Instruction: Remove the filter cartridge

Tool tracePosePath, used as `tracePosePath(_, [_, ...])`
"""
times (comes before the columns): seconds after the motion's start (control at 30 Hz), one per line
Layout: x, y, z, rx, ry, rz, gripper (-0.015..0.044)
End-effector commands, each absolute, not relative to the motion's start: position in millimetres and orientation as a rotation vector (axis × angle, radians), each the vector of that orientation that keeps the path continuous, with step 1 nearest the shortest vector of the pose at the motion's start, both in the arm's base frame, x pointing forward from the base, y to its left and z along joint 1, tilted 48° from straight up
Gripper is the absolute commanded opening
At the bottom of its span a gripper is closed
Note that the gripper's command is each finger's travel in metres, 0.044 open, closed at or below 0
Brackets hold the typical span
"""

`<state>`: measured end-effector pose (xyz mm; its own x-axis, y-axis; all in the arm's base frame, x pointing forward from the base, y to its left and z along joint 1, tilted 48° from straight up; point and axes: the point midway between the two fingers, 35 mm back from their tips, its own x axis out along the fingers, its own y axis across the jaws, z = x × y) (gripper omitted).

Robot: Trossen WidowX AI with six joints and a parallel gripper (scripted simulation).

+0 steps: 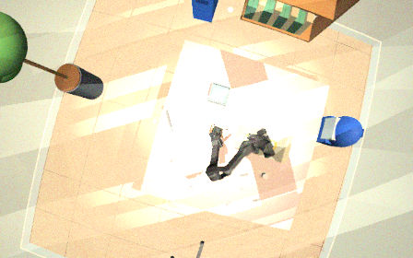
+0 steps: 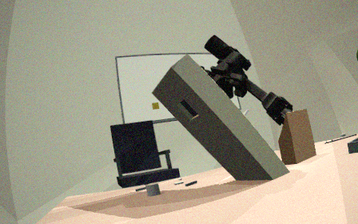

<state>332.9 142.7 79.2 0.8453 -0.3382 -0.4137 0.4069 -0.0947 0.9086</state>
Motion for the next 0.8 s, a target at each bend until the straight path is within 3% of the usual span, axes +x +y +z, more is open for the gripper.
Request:
tracePosePath(0.0, [333.7, 142.8, 79.1, 1.55, 0.06, -0.624, 0.0035])
tracePosePath(0.1, [333.7, 142.8, 79.1, 1.55, 0.06, -0.624, 0.0])
tracePosePath(0.77, [342.0, 136.7, 73.7, 0.99, 0.226, -0.561, 0.0])
